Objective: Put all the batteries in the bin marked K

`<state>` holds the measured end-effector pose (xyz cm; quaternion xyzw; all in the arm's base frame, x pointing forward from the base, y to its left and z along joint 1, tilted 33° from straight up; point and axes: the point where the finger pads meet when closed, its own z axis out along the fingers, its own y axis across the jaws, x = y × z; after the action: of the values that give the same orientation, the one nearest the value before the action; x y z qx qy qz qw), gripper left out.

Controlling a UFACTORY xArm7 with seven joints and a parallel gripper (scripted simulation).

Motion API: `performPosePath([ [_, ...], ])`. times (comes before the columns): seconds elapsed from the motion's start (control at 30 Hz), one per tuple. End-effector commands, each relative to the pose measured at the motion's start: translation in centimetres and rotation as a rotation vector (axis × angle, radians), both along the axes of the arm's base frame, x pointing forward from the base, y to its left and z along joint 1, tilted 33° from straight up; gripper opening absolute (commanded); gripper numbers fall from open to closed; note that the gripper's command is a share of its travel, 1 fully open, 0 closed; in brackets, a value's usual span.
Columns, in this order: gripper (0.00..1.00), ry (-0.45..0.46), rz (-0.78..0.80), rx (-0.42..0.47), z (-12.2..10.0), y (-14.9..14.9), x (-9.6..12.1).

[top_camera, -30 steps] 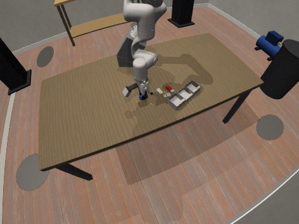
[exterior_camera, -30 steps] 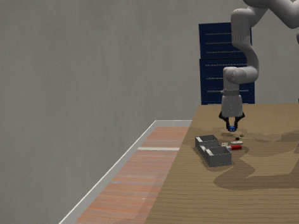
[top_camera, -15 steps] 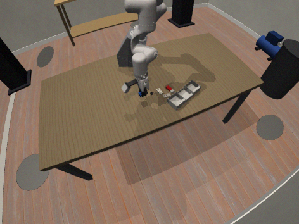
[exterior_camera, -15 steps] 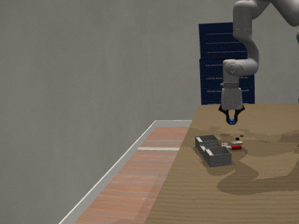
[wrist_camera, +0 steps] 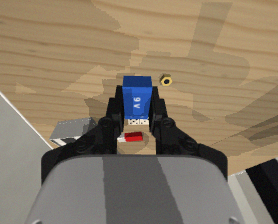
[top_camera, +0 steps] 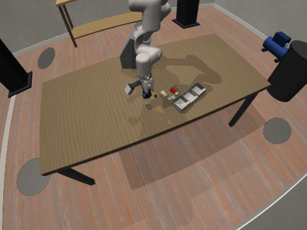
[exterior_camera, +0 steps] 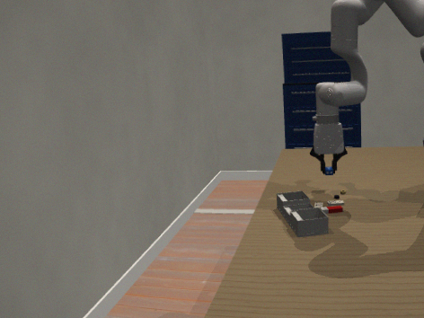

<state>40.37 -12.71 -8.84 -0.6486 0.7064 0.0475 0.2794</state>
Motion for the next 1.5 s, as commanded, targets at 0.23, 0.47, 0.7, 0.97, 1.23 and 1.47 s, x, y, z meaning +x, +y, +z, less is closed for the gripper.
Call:
performPosePath([
  [0.23,0.00,-0.003,0.002,-0.001,3.3,3.7,3.3],
  [0.47,0.00,-0.003,0.002,-0.001,4.9,5.6,4.9],
  [0.7,0.00,-0.003,0.002,-0.001,7.2,8.3,7.2],
  [0.97,0.00,-0.102,0.194,-0.078,9.2,10.6,9.1],
  [1.23,0.00,-0.102,0.194,-0.078,11.7,13.5,11.6],
  [1.47,0.00,-0.102,0.194,-0.078,11.7,13.5,11.7],
])
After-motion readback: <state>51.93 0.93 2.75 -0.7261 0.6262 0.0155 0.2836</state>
